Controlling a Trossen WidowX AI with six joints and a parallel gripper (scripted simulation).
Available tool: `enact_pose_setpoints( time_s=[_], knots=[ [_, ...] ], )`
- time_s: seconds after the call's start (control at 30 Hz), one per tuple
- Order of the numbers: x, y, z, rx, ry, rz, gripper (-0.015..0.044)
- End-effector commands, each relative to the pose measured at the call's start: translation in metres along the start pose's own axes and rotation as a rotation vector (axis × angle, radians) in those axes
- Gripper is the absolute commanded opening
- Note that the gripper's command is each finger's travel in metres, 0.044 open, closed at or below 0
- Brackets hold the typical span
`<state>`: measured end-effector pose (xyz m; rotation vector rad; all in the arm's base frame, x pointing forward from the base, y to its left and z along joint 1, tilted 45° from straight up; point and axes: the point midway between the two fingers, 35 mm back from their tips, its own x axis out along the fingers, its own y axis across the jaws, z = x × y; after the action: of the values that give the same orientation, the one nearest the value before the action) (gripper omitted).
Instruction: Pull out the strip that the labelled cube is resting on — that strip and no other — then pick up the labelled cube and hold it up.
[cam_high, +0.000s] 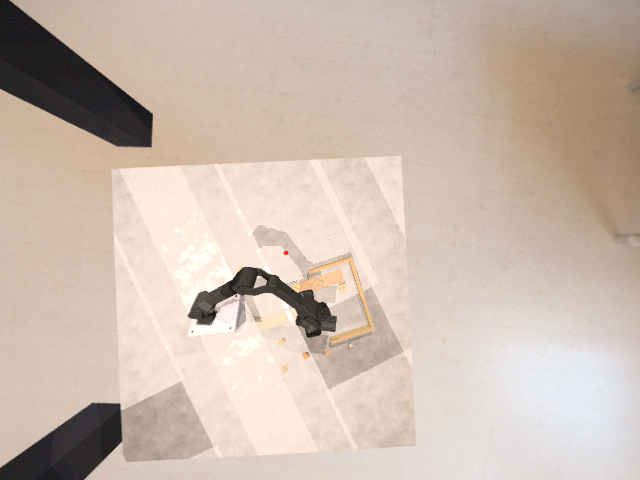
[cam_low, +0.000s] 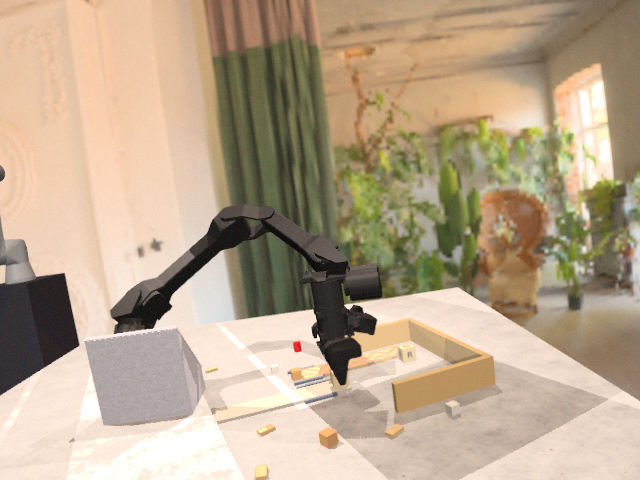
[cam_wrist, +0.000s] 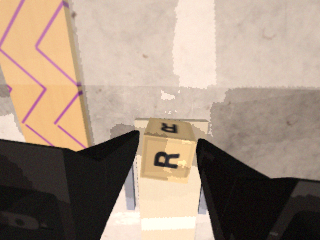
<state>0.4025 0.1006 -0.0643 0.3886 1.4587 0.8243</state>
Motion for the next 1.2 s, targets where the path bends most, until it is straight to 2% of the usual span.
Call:
enact_pose_setpoints(
  time_s=[0.0, 0.27, 0.4, 0.43, 0.87, 1.17],
  knots=[
    [0.0, 0.0, 0.0, 0.0, 0.0, 0.0, 0.0165],
    [0.0, 0.0, 0.0, 0.0, 0.0, 0.0, 0.0111],
    [-0.002, 0.0, -0.002, 0.0, 0.0, 0.0, 0.0006],
    [-0.005, 0.001, -0.005, 0.001, 0.0, 0.0, 0.0],
    [-0.041, 0.009, -0.057, 0.011, 0.004, 0.003, 0.0],
    [-0.043, 0.013, -0.079, 0.012, 0.005, 0.003, 0.0]
  ],
)
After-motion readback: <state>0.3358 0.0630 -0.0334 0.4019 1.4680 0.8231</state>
